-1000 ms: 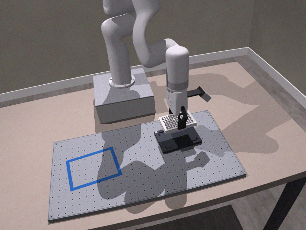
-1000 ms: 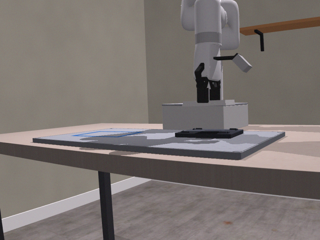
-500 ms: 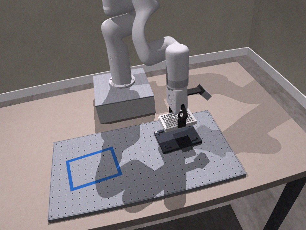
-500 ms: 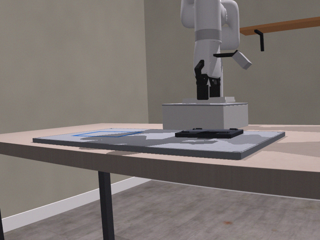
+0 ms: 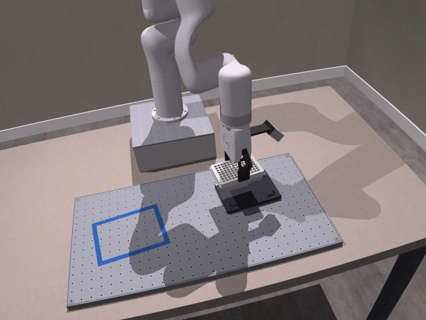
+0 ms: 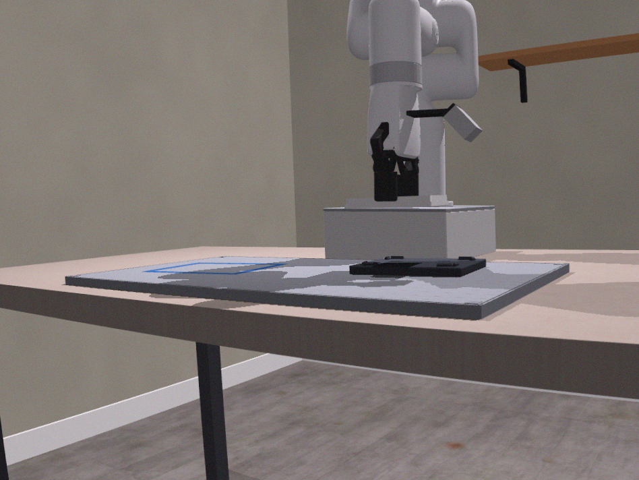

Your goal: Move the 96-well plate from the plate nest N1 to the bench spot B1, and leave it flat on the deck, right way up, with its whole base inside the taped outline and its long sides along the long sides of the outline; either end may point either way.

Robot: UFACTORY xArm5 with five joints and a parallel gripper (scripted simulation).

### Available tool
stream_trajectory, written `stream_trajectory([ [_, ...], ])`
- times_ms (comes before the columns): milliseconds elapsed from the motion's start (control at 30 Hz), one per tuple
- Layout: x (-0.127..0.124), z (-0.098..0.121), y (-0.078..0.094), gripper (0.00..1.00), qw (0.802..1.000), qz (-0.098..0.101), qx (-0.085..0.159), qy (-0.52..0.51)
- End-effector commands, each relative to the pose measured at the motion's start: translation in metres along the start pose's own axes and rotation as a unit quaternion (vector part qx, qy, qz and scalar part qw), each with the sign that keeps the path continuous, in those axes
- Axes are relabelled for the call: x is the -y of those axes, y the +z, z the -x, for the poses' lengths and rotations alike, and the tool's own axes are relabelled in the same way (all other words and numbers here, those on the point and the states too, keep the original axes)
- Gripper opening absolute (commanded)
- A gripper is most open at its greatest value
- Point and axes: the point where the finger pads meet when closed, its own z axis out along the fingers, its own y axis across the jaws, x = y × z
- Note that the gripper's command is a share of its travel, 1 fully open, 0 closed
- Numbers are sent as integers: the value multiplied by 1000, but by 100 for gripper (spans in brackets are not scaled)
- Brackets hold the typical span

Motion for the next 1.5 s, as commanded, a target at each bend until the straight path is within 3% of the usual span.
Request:
stream_trajectory([
  [0,-2,13,0,0,1000,1,0,-1],
  [1467,-5,147,8,0,1000,-4,1,-1],
])
